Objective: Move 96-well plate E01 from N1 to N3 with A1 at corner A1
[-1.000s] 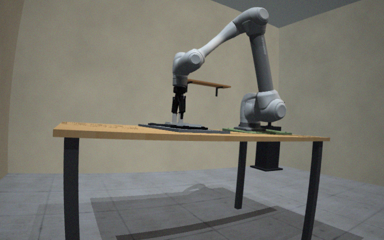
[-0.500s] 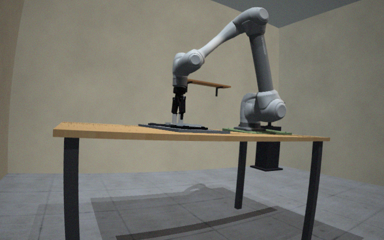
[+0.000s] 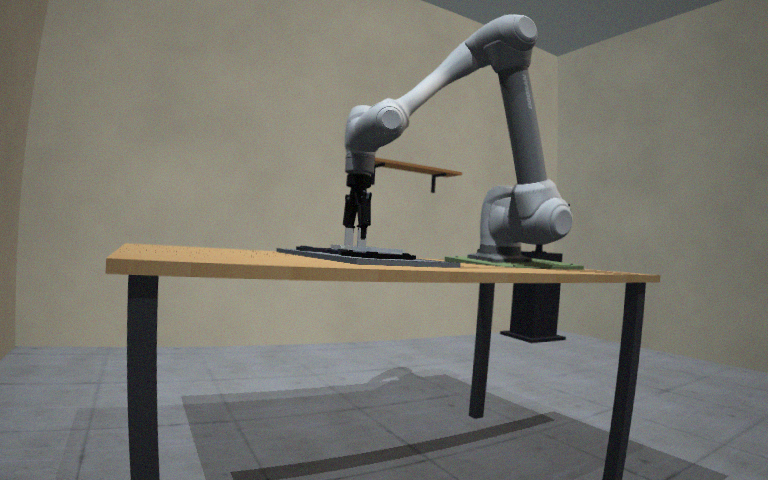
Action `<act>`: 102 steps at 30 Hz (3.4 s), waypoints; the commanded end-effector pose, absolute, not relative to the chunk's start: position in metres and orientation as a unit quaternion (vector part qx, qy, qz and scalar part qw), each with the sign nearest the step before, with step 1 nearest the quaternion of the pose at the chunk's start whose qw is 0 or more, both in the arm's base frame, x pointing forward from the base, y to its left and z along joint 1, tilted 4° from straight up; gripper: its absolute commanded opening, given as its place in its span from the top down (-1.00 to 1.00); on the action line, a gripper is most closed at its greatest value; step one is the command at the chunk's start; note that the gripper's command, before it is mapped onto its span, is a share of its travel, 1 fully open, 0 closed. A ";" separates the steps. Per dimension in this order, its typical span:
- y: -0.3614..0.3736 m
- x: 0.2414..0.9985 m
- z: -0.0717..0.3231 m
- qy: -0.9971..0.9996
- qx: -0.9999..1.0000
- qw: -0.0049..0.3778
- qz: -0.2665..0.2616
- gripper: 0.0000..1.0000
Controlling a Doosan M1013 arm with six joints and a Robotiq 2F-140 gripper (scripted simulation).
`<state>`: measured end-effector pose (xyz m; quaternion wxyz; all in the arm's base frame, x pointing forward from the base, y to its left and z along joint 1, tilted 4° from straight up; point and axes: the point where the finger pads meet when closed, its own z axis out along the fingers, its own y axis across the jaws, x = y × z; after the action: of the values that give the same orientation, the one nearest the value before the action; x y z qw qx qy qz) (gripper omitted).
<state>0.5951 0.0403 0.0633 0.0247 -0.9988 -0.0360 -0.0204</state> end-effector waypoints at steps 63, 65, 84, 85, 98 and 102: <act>0.040 0.595 0.063 -0.036 -0.999 0.025 -0.020 -0.33; 0.040 0.595 0.063 -0.036 -0.999 0.025 -0.020 -0.33; 0.040 0.595 0.067 -0.036 -0.999 0.025 -0.020 -0.33; 0.040 0.595 0.067 -0.036 -0.999 0.025 -0.020 -0.33; 0.040 0.594 0.079 -0.036 -0.999 0.025 -0.020 -0.33; 0.039 0.594 0.085 -0.036 -0.999 0.025 -0.020 -0.33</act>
<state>0.5943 0.0393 0.0830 0.0247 -0.9988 -0.0360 -0.0204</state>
